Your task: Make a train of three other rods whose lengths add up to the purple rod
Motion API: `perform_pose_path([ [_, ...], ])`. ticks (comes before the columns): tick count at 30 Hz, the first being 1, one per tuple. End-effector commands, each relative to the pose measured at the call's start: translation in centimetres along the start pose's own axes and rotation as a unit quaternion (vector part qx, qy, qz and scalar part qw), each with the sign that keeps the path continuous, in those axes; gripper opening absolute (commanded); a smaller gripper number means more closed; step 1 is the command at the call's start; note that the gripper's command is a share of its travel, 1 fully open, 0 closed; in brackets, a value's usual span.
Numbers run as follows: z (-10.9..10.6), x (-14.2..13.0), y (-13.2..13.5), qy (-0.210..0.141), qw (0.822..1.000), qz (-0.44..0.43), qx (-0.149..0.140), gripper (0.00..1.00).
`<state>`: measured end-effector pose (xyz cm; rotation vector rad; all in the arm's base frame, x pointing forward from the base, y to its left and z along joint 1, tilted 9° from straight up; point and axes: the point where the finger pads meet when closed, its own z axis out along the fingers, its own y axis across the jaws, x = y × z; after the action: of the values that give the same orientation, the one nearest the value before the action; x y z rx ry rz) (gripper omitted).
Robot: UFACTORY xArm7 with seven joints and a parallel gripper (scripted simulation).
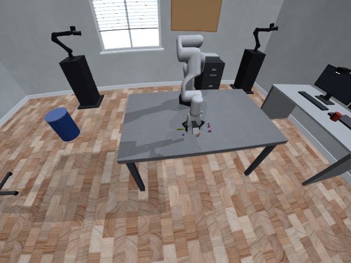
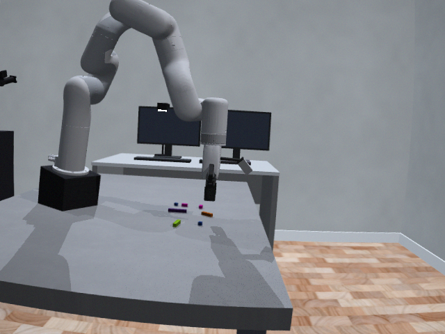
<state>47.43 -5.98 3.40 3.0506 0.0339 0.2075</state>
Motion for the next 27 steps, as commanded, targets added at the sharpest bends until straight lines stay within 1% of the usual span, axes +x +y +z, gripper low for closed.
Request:
perform_pose_path([
  [1, -0.13, 0.16, 0.02, 0.002, 1.0, -0.002, 0.0, 1.0],
  [4, -0.09, 0.14, 0.06, 0.001, 1.0, -0.018, 0.0, 1.0],
  [8, 0.02, 0.08, 0.18, 0.0, 0.997, -0.072, 0.0, 1.0],
  [10, 0.02, 0.08, 0.18, 0.0, 0.997, -0.072, 0.0, 1.0],
  [11, 0.06, 0.05, 0.23, -0.001, 0.996, -0.093, 0.0, 1.0],
  [13, 0.15, 0.0, 0.35, -0.002, 0.99, -0.142, 0.0, 1.0],
  [18, 0.27, -0.07, 0.53, -0.003, 0.977, -0.214, 0.001, 1.0],
  [25, 0.42, -0.14, 0.8, -0.005, 0.948, -0.318, 0.002, 1.0],
  [27, 0.42, -0.14, 0.8, -0.005, 0.948, -0.318, 0.002, 1.0],
])
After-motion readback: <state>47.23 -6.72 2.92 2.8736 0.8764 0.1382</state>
